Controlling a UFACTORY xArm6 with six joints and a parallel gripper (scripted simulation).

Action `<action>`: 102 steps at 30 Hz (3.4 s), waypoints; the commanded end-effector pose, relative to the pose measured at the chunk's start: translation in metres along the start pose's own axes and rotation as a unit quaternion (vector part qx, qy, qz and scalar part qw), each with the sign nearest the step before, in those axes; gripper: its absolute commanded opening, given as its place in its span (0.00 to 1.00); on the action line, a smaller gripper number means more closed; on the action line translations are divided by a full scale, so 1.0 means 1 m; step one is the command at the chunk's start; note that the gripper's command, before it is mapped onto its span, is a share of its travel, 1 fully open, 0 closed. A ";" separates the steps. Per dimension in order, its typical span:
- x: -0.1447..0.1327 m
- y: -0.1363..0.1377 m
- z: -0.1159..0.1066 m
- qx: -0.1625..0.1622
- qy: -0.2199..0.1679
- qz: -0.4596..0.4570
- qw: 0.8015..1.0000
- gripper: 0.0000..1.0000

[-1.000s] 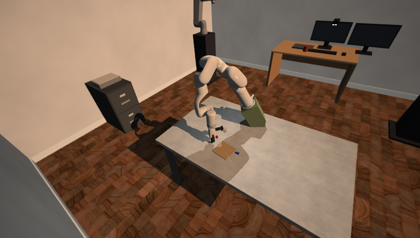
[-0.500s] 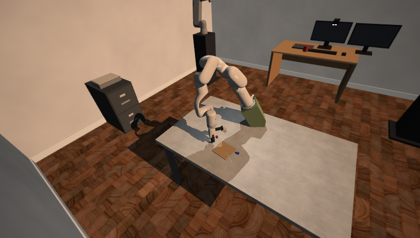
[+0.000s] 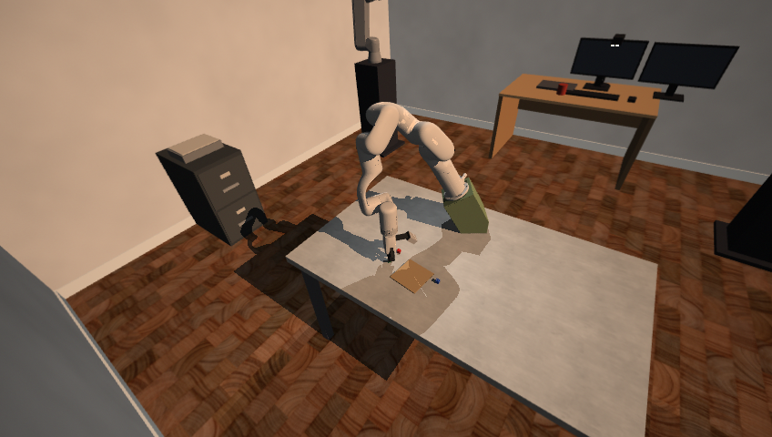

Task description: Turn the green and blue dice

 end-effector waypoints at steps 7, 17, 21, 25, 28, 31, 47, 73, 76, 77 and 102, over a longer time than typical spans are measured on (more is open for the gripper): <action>-0.001 0.001 0.008 -0.001 -0.001 0.000 1.000 0.31; -0.001 0.001 0.016 -0.001 -0.001 0.000 1.000 0.31; -0.001 0.001 0.017 -0.001 -0.001 0.000 1.000 0.31; -0.001 0.001 0.018 -0.001 -0.001 0.000 1.000 0.31; -0.001 0.001 0.018 -0.001 -0.001 0.000 1.000 0.31; -0.001 0.001 0.018 -0.001 -0.001 0.000 1.000 0.31; -0.001 0.001 0.018 -0.001 -0.001 0.000 1.000 0.31; -0.001 0.001 0.018 -0.001 -0.001 0.000 1.000 0.11; -0.001 0.001 0.018 -0.001 -0.001 0.000 1.000 0.11; -0.001 0.001 0.018 -0.001 -0.001 0.000 1.000 0.11; -0.001 0.000 -0.006 -0.001 -0.001 0.000 1.000 0.11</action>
Point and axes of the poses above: the point where the finger pads meet when closed, its own z axis out along the fingers, its own y axis across the jaws, x = y × z, the point moved 4 cm from there along -z, back along the fingers, and after that the axes turned 5 degrees about -z, right-handed, at the moved point
